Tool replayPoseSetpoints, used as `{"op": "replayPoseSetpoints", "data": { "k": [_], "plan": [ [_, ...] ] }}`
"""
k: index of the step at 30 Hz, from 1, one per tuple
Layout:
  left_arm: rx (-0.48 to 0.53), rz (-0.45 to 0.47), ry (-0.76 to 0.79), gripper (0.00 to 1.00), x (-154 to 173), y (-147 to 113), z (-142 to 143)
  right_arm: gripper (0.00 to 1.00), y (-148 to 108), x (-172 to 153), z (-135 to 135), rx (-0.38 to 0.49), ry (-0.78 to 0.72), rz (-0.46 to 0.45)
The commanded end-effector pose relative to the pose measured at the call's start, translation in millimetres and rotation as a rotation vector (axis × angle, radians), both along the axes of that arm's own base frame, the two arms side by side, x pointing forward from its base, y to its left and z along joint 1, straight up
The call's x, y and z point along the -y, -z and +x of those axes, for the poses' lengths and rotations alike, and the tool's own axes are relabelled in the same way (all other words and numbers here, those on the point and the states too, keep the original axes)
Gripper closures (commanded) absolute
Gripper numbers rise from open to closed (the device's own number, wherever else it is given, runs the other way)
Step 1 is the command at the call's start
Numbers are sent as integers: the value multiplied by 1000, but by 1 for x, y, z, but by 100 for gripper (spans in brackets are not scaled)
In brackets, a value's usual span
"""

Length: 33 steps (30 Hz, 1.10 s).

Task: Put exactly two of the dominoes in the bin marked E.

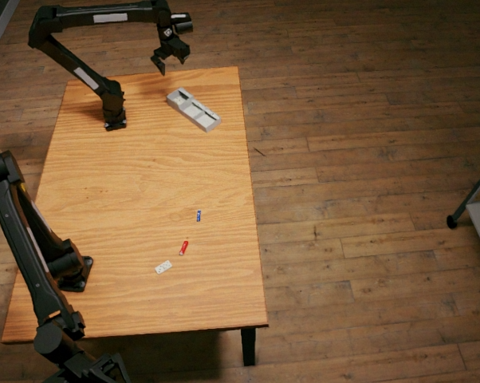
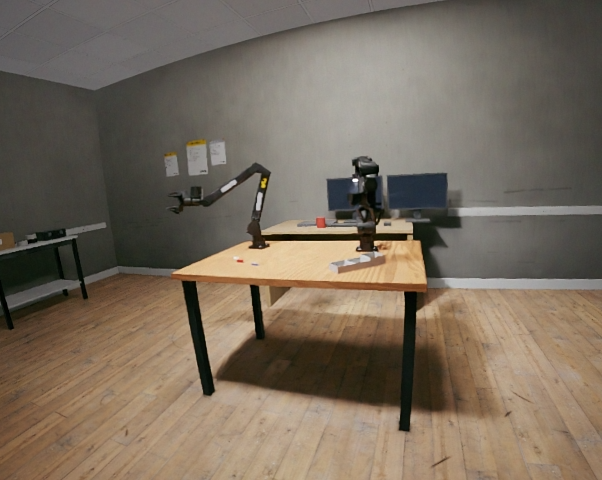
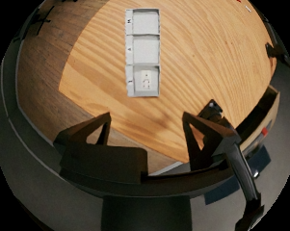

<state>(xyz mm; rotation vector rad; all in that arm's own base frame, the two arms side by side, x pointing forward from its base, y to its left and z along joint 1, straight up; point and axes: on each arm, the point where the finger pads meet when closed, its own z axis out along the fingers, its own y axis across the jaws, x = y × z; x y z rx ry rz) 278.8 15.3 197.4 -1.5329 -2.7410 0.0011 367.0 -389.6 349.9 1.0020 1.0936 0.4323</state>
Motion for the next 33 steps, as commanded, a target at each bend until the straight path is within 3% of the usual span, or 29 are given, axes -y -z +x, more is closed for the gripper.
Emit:
{"op": "replayPoseSetpoints", "data": {
  "k": [1,33],
  "plan": [
    [62,3,-5,0,0,-39,14,0,-10,4,-3,11,9,-16],
    [49,3,-5,0,-1,-44,17,0,-10,4,-3,11,9,-16]
  ]
}}
